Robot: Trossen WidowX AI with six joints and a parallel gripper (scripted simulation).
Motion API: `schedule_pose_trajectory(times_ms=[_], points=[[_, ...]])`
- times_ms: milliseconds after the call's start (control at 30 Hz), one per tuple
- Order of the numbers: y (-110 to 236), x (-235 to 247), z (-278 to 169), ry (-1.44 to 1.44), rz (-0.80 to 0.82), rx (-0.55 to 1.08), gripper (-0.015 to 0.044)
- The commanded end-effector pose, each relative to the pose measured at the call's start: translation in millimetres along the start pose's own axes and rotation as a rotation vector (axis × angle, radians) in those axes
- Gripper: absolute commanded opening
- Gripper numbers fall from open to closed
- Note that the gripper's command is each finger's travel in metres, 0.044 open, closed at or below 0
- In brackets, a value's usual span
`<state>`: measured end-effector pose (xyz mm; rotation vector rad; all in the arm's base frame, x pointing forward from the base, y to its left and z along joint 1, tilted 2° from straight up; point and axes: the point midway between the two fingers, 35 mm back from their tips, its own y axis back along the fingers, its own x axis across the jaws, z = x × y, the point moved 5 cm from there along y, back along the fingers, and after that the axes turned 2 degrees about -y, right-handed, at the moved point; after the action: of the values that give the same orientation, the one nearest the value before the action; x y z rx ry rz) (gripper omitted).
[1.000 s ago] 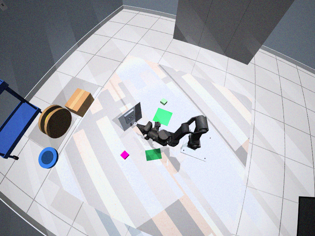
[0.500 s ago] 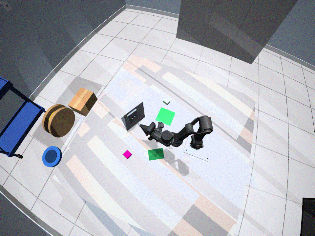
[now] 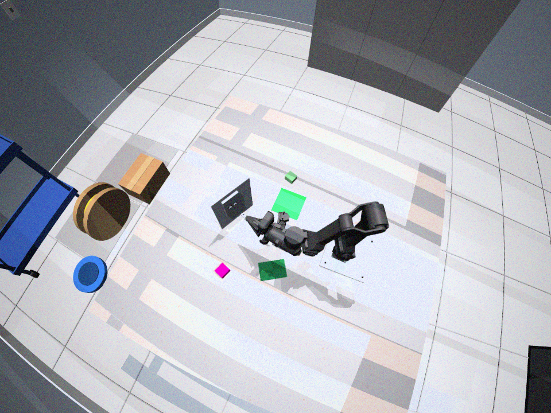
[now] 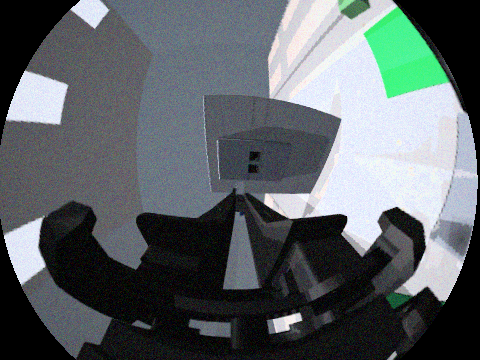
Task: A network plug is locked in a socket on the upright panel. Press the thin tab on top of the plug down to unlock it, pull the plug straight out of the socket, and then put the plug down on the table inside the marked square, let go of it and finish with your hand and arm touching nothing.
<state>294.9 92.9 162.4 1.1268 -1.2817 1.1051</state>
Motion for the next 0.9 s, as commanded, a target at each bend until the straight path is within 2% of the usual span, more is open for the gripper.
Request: schedule_pose_trajectory(times_ms=[0,533,867], points=[[2.4,8.1,0.5,-0.005,0.003,-0.005,0.0],[15.0,31.8,4.5,-0.006,0.001,-0.006,0.0],[-0.8,24.4,23.6,0.052,-0.092,-0.04,0.0]])
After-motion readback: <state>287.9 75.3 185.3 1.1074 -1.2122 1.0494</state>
